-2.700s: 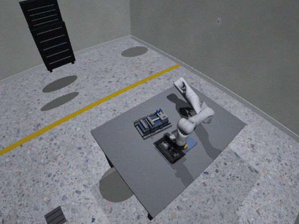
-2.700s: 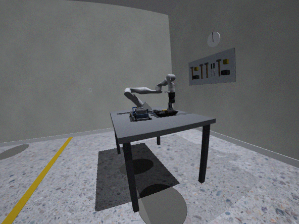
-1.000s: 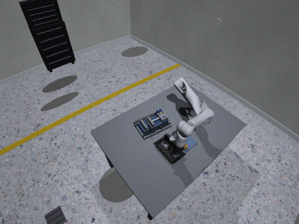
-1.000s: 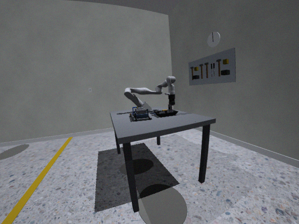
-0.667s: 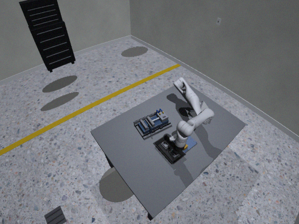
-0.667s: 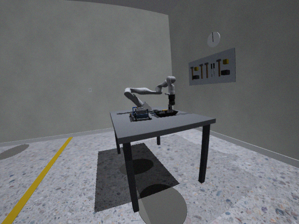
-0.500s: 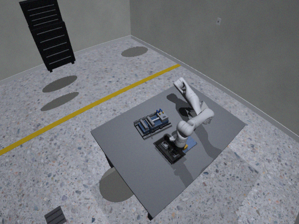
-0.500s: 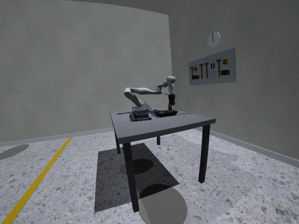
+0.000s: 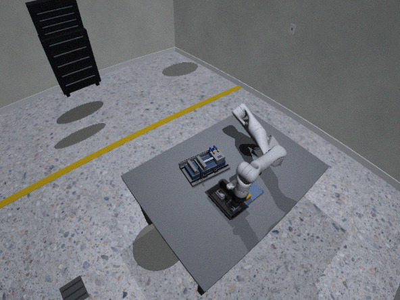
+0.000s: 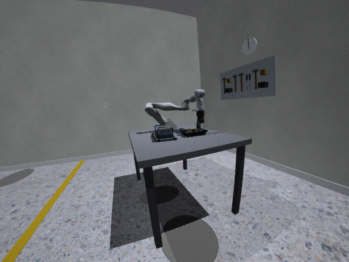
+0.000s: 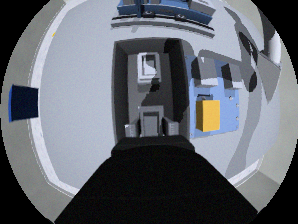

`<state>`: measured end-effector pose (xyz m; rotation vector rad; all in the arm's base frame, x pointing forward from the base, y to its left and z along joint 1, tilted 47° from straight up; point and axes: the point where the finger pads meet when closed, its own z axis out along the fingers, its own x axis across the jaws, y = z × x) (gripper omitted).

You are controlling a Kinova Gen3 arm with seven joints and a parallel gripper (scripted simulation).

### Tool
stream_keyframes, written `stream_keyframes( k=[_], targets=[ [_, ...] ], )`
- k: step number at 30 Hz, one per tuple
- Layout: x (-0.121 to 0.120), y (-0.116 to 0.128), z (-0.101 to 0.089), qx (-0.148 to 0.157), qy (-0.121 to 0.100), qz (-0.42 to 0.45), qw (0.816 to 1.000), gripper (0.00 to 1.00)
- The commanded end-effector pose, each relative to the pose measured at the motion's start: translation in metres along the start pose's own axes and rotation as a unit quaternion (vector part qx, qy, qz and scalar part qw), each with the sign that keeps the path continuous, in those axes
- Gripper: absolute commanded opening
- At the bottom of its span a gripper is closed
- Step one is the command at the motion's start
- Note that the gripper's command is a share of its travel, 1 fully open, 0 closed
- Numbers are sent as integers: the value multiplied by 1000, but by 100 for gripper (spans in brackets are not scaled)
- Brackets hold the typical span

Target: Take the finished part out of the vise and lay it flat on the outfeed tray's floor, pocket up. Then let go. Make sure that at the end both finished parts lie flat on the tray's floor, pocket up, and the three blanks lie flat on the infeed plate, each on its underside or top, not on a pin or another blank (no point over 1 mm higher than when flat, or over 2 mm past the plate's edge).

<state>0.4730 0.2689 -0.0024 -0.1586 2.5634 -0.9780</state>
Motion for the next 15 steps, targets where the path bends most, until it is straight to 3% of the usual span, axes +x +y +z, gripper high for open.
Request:
stream_keyframes(
  k=[1, 15],
  targets=[
    [0, 0, 0, 0, -1, 0, 1000, 0],
    [0, 0, 6, 0, -1, 0, 1000, 0]
  ],
)
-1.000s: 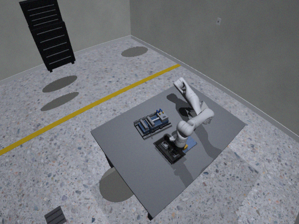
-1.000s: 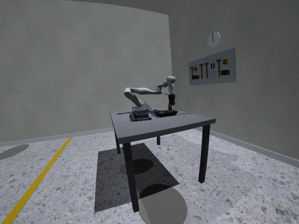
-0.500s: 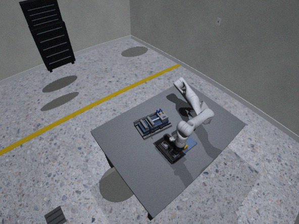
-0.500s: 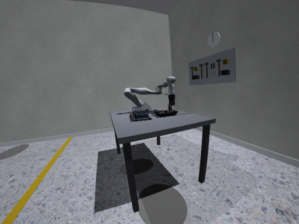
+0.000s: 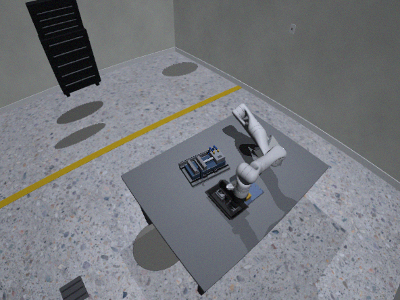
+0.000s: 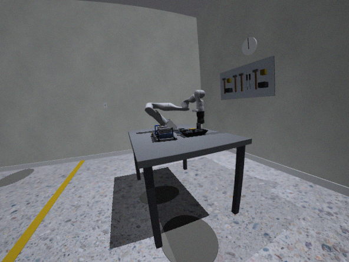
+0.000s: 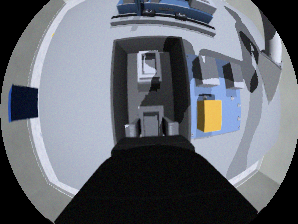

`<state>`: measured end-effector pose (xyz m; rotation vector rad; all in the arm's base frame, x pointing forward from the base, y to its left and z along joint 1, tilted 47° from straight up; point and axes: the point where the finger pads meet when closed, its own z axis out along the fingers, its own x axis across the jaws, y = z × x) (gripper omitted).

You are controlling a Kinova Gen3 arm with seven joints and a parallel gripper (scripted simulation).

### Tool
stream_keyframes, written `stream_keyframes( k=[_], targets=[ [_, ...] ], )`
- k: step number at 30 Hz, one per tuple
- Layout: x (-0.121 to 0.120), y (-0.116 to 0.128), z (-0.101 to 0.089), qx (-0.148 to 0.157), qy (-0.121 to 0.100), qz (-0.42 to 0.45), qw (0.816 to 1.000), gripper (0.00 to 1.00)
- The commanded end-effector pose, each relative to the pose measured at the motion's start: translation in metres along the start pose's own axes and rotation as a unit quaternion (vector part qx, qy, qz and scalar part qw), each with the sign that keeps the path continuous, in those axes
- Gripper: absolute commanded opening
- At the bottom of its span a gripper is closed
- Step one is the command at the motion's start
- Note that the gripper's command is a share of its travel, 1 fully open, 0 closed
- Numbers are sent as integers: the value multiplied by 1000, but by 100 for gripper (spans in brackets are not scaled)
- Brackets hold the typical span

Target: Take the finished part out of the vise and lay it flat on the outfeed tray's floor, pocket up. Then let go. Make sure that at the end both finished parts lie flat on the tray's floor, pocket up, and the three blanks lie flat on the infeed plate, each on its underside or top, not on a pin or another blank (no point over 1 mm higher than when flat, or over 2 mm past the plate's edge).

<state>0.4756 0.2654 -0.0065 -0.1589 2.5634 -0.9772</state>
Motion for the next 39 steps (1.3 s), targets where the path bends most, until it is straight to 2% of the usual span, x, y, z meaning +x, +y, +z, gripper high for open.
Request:
stream_keyframes(
  k=[1, 39],
  targets=[
    [0, 0, 1, 0, -1, 0, 1000, 0],
    [0, 0, 4, 0, -1, 0, 1000, 0]
  ],
)
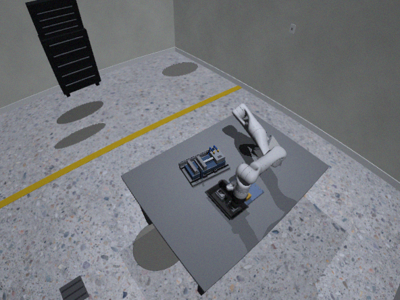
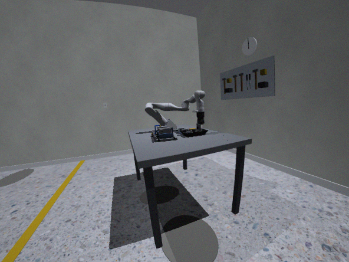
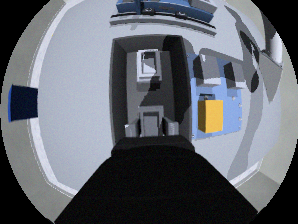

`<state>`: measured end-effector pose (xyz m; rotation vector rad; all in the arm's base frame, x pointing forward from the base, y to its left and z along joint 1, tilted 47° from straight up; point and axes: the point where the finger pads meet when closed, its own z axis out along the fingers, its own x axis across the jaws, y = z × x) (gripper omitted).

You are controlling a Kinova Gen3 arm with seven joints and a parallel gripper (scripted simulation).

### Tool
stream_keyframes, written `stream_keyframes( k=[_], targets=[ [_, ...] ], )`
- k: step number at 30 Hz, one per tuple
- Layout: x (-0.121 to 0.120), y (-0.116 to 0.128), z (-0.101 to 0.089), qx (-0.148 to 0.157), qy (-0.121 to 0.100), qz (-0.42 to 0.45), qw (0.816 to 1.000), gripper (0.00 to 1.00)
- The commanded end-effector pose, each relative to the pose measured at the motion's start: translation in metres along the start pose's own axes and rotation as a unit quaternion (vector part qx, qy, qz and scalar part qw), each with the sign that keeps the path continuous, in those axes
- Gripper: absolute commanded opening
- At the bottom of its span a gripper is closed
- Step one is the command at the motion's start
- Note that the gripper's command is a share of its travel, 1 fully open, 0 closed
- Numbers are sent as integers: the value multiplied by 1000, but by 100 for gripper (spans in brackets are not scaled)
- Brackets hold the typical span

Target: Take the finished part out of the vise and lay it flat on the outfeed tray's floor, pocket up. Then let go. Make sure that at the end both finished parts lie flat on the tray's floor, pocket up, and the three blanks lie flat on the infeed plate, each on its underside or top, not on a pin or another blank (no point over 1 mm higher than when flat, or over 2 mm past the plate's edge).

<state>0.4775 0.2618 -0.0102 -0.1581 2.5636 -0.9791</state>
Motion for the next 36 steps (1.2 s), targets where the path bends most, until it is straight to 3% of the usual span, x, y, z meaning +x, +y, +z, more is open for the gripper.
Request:
stream_keyframes(
  k=[1, 15, 16, 36],
  targets=[
    [0, 0, -1, -1, -1, 0, 1000, 0],
    [0, 0, -1, -1, -1, 0, 1000, 0],
    [0, 0, -1, -1, -1, 0, 1000, 100],
    [0, 0, -1, -1, -1, 0, 1000, 100]
  ],
)
